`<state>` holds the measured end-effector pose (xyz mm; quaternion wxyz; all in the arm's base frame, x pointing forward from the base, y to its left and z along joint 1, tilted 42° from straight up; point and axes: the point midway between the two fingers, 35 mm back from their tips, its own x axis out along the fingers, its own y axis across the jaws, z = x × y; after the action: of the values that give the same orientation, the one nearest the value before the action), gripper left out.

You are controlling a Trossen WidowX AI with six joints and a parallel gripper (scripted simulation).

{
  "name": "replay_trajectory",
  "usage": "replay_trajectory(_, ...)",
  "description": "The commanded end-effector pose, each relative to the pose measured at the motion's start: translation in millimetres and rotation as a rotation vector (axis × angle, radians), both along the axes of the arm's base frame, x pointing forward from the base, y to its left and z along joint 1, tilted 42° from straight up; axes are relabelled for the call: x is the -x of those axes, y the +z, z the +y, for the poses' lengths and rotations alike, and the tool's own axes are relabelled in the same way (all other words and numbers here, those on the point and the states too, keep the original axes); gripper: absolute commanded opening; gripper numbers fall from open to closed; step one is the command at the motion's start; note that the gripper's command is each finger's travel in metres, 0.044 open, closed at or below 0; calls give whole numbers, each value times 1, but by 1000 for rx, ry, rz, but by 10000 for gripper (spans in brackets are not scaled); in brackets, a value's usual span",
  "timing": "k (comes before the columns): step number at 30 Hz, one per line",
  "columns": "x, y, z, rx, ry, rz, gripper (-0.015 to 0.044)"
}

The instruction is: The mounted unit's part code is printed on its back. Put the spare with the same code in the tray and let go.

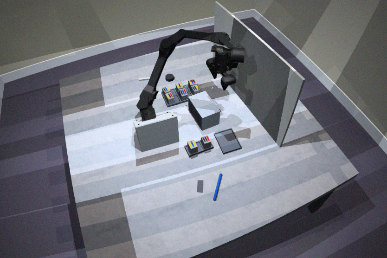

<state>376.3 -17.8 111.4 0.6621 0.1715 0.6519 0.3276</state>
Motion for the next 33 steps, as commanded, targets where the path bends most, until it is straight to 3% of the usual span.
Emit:
replay_trajectory(1, 0, 1, 1, -6, 2, -1, 440)
replay_trajectory(8, 32, 40, 53, 0, 223, -190, 440)
replay_trajectory(19, 152, 93, 144, -38, 767, -658, 440)
replay_trajectory(27, 248, 91, 168, -113, 1139, -1004, 440)
replay_trajectory(33, 256, 90, 168, -121, 1170, -1035, 440)
